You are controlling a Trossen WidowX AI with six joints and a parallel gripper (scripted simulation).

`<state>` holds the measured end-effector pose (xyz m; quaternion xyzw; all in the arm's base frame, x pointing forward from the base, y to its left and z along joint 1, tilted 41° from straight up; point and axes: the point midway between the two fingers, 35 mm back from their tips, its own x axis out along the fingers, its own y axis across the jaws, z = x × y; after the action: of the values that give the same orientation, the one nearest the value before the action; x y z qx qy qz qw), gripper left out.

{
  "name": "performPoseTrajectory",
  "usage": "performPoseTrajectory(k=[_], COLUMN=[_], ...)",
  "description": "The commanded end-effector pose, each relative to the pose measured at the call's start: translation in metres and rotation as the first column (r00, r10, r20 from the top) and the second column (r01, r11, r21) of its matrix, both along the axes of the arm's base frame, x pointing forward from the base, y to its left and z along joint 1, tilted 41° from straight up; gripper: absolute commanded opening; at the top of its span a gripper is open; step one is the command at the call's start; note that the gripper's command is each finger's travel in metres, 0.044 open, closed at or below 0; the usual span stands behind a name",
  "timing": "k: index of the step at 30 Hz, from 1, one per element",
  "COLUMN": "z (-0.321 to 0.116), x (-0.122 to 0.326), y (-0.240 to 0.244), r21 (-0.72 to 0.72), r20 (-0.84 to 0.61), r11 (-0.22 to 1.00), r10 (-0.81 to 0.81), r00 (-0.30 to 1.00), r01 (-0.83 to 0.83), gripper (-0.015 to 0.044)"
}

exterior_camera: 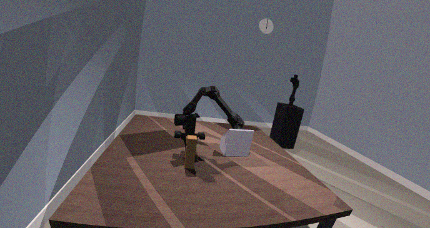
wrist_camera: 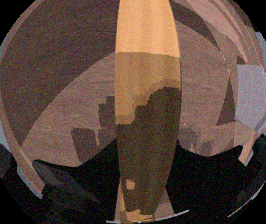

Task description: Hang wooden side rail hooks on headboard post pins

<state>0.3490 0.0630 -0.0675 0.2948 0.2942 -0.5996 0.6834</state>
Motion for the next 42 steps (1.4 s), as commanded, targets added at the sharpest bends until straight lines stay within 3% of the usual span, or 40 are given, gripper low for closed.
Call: performPoseTrajectory(k=[1, 42], z=[-0.0004, -0.0019], x=[-0.0001, 0.0007], y=[0.0043, 0.0078], r21=[0.007, 0.007], r20=[0.005, 0.005], r11=[1.0, 1.0], r10=[0.004, 0.004], r00=[1.0, 1.0], r01=[-0.004, -0.004], gripper=[0.0, 0.0])
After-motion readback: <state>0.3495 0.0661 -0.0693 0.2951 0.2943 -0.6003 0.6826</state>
